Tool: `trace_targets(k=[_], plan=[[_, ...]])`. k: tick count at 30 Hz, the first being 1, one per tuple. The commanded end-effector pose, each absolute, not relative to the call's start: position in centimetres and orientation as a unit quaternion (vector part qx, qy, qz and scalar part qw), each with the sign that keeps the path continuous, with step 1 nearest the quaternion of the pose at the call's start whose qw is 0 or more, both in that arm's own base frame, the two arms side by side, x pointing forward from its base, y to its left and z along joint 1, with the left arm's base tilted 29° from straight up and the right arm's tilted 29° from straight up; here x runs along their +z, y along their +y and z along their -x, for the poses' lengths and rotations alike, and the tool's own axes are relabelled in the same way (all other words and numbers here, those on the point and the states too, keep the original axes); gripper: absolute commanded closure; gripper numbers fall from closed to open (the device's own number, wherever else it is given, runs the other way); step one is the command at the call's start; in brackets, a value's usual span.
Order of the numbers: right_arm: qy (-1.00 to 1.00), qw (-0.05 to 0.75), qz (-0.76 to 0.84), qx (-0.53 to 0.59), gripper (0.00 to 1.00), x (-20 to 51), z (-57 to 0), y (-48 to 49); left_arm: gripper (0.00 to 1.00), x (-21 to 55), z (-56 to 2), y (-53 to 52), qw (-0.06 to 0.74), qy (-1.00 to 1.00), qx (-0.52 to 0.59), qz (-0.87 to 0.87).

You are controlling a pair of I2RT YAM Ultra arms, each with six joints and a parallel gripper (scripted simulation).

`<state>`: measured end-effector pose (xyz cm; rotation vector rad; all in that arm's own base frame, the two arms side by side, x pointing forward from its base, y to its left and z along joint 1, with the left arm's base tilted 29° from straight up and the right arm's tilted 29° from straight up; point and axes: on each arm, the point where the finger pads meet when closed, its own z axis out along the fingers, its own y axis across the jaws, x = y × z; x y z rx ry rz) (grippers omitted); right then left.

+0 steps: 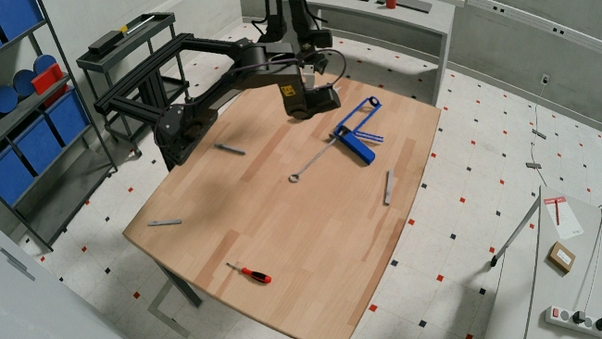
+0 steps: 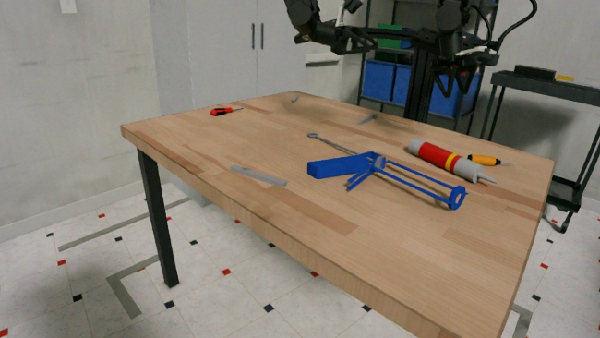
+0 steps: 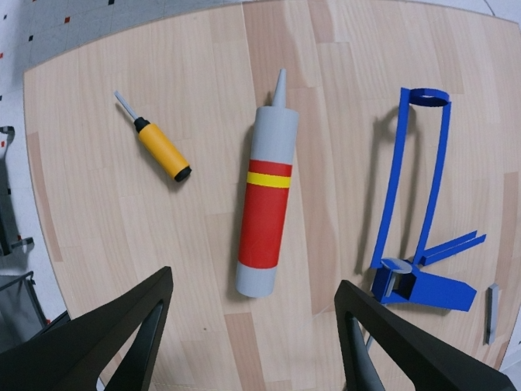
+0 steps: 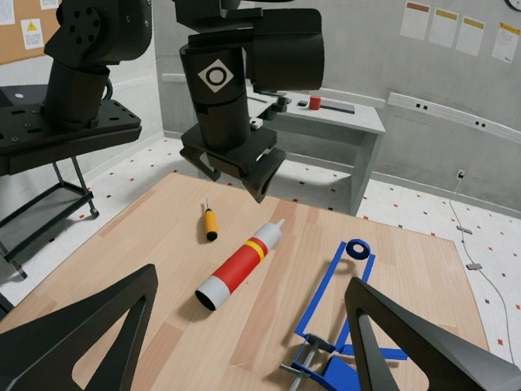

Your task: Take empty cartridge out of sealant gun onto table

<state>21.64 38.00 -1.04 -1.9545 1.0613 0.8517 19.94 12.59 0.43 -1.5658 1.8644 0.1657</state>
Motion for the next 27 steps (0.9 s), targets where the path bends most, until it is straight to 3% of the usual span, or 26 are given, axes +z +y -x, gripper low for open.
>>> trace_targets(k=[1,27], plan=[[0.375,0.375,0.778,0.337,0.00,1.4,-19.6,38.7,0.15,3.2,-17.2,11.9,0.341,0.696,0.113,0.622],[0.335,0.381,0.809,0.298,0.00,4.5,-17.4,38.5,0.15,7.4,-18.0,9.8,0.392,0.689,0.100,0.601]])
